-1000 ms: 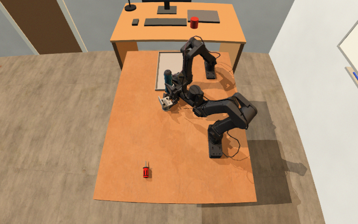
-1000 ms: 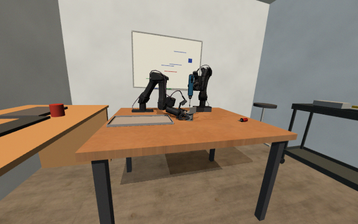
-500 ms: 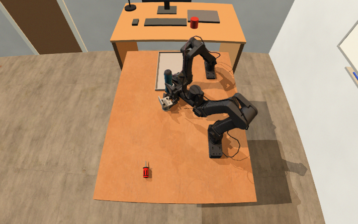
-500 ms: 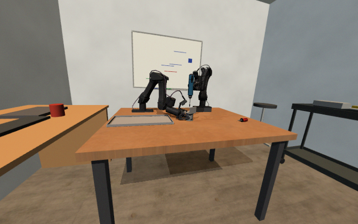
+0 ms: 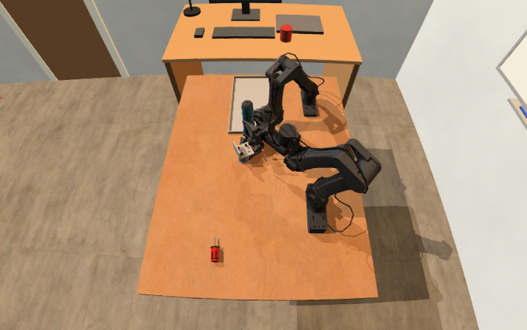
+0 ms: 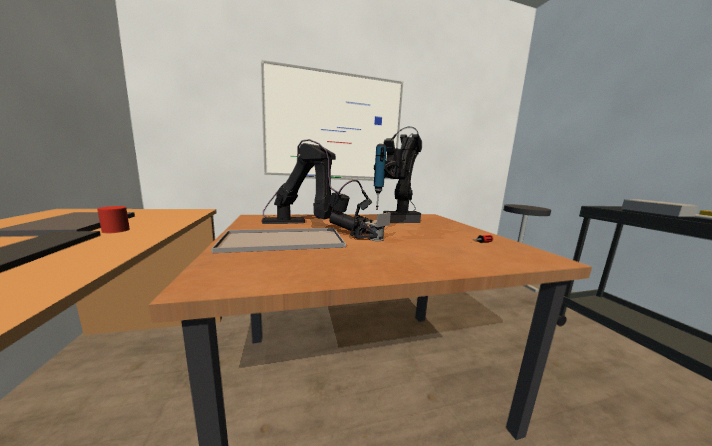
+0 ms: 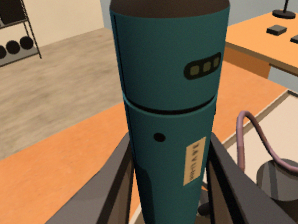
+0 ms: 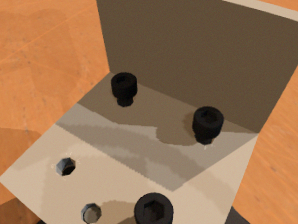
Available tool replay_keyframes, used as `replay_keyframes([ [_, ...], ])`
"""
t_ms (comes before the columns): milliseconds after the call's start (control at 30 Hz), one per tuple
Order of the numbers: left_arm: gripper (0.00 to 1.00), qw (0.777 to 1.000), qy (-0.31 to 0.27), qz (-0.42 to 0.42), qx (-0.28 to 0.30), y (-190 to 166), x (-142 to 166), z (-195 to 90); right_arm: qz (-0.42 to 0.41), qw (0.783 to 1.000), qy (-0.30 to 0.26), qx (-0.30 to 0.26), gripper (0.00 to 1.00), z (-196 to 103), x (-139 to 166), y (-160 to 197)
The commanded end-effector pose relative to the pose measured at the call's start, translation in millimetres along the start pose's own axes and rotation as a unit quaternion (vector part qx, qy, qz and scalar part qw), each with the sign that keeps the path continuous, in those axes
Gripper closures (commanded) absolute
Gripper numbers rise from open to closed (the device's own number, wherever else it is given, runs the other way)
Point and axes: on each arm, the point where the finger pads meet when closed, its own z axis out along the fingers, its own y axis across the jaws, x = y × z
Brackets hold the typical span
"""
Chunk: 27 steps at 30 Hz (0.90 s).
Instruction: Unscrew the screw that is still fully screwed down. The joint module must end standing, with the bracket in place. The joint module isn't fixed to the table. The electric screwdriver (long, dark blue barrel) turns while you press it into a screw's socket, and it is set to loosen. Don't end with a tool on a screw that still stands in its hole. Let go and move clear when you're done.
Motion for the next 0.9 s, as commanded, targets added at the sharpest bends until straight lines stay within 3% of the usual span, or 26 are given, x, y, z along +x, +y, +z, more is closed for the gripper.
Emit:
replay_keyframes([
  [0,0.58,0.996,-0.089,0.000,0.000,-1,-66,7,0.010,1.000,0.022,-0.008,0.41,-2,16,6],
  [867,0.58,0.997,-0.080,0.000,0.000,-1,-65,10,0.010,1.000,0.022,-0.008,0.41,-2,16,6],
])
